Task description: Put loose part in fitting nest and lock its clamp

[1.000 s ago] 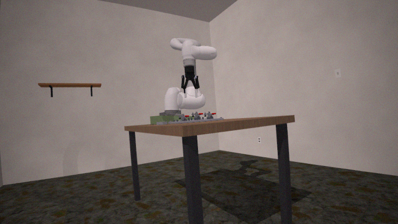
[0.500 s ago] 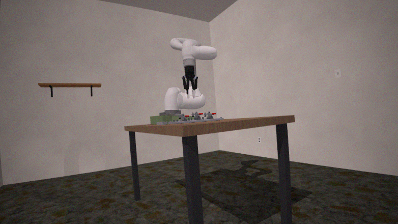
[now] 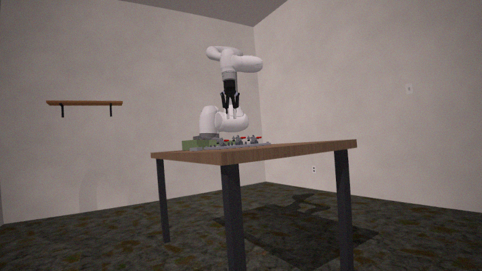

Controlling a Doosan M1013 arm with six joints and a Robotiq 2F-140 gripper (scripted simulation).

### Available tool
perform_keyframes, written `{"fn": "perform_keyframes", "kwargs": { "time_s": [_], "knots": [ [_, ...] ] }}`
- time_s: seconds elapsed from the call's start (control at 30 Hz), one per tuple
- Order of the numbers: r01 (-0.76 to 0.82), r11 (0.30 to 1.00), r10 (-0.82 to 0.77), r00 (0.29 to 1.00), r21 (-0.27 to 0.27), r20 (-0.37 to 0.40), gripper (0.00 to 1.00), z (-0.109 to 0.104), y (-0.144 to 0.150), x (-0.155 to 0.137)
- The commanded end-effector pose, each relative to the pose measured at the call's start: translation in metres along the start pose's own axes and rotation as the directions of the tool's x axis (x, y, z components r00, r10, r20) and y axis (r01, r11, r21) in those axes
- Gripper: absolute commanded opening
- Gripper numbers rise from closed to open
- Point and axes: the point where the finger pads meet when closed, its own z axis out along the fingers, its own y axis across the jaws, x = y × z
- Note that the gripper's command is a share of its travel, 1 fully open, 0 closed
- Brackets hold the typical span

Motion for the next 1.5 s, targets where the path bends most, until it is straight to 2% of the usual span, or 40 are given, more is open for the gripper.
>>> {"fn": "perform_keyframes", "kwargs": {
  "time_s": [0.0,1.13,1.47],
  "knots": [
    [-0.009,1.000,0.009,1.000,0.001,-0.003,0.35,0.000,0.001,-0.001],
    [-0.006,1.000,0.006,1.000,0.007,-0.002,0.35,0.001,0.001,0.000],
    [-0.006,1.000,0.006,1.000,0.007,-0.002,0.35,0.001,0.001,0.020]
  ]
}}
